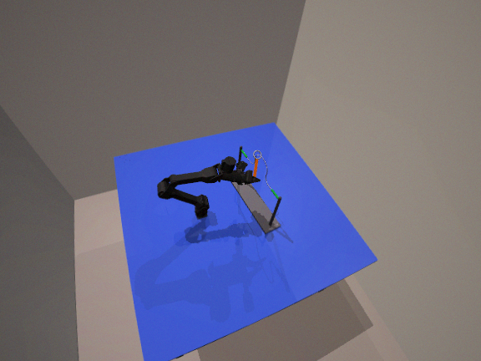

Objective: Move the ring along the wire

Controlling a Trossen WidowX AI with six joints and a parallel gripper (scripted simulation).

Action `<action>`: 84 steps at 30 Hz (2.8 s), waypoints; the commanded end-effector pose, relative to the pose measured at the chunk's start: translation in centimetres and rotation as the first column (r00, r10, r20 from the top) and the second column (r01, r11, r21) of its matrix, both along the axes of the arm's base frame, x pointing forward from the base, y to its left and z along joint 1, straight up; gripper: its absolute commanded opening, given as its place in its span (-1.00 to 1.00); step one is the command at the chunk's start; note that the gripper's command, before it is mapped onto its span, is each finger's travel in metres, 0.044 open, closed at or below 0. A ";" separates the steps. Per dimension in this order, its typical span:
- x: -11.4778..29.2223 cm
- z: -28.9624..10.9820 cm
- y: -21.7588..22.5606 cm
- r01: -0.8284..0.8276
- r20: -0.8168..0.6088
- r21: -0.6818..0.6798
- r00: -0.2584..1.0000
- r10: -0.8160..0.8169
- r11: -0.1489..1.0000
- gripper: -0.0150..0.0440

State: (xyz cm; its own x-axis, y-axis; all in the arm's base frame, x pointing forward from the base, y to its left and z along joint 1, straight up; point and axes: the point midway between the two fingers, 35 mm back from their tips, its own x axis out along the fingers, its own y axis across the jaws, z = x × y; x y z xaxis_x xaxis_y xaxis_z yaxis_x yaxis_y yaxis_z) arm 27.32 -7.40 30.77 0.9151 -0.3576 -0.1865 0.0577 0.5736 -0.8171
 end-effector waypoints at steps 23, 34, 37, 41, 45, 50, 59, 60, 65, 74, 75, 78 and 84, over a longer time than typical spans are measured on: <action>-0.1 2.2 -1.1 0.024 0.055 -0.442 0.998 0.001 0.896 -1.00; -0.1 2.8 -1.3 0.036 0.072 -0.577 0.997 0.008 0.816 -1.00; -0.1 2.9 -1.3 0.038 0.075 -0.602 0.997 0.009 0.797 -1.00; -0.1 2.9 -1.3 0.040 0.078 -0.622 0.997 0.011 0.782 -1.00; -0.1 2.7 -1.3 0.042 0.079 -0.632 0.997 0.011 0.773 -1.00; -0.1 2.2 -1.4 0.042 0.079 -0.629 0.997 0.011 0.776 -1.00; 0.0 0.3 -1.5 0.035 0.070 -0.559 0.998 0.005 0.828 -1.00; 0.0 0.0 -1.5 0.034 0.068 -0.545 0.998 0.004 0.838 -1.00; 0.0 -1.2 -1.3 0.029 0.060 -0.482 0.998 0.000 0.876 -1.00; 0.0 -4.2 -0.6 0.018 0.038 -0.302 0.999 -0.006 0.953 -1.00; 0.0 -4.6 -0.4 0.017 0.035 -0.279 0.999 -0.007 0.960 -1.00; -0.1 -5.6 0.0 0.013 0.027 -0.208 1.000 -0.008 0.978 -1.00; -0.2 -7.6 1.2 0.009 0.009 -0.060 1.000 -0.008 0.998 -1.00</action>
State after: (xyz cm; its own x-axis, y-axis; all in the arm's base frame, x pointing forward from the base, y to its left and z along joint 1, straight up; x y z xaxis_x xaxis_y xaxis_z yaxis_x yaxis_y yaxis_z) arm 27.36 -6.84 24.62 0.9171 -0.3834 -0.1093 0.0781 0.4416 -0.8938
